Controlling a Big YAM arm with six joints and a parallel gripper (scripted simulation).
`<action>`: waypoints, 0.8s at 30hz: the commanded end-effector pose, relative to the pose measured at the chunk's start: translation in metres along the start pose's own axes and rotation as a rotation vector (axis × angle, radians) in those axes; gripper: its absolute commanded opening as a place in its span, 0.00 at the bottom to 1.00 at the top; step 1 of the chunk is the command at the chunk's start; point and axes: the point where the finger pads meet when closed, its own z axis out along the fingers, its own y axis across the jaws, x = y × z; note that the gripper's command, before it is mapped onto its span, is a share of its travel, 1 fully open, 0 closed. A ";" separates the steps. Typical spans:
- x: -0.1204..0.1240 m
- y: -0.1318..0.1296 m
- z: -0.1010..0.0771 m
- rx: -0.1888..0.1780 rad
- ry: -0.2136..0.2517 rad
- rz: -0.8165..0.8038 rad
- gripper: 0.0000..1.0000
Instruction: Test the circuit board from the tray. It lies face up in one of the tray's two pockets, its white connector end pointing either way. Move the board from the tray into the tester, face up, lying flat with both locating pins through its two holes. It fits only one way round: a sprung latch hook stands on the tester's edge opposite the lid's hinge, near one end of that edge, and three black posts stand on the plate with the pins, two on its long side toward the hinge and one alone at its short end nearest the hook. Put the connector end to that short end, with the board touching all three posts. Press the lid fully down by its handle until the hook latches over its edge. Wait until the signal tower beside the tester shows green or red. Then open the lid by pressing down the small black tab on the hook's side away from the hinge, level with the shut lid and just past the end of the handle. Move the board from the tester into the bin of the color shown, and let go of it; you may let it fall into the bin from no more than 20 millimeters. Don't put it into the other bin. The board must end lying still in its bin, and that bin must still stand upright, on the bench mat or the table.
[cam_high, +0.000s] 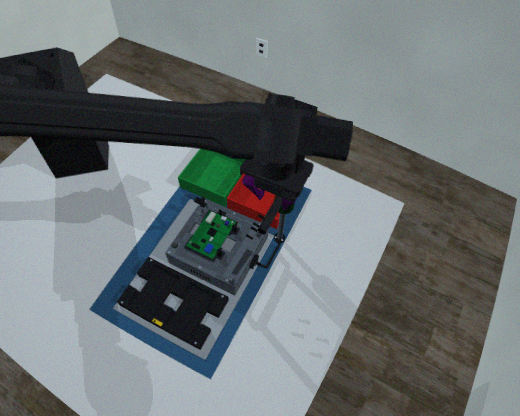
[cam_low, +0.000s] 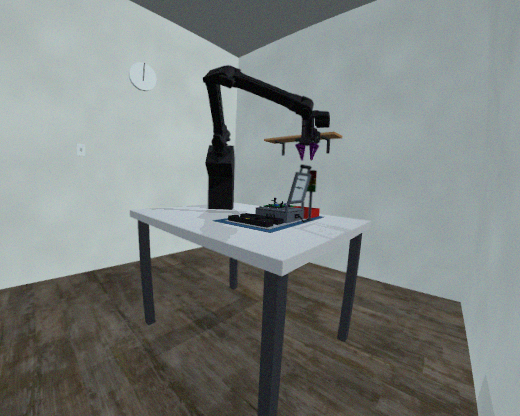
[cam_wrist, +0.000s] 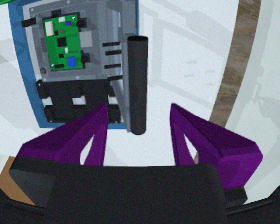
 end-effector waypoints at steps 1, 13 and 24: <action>0.006 -0.006 0.001 0.006 -0.002 0.015 0.48; 0.001 -0.001 0.010 -0.004 0.000 0.000 0.48; 0.001 0.000 0.033 -0.006 -0.001 -0.002 0.48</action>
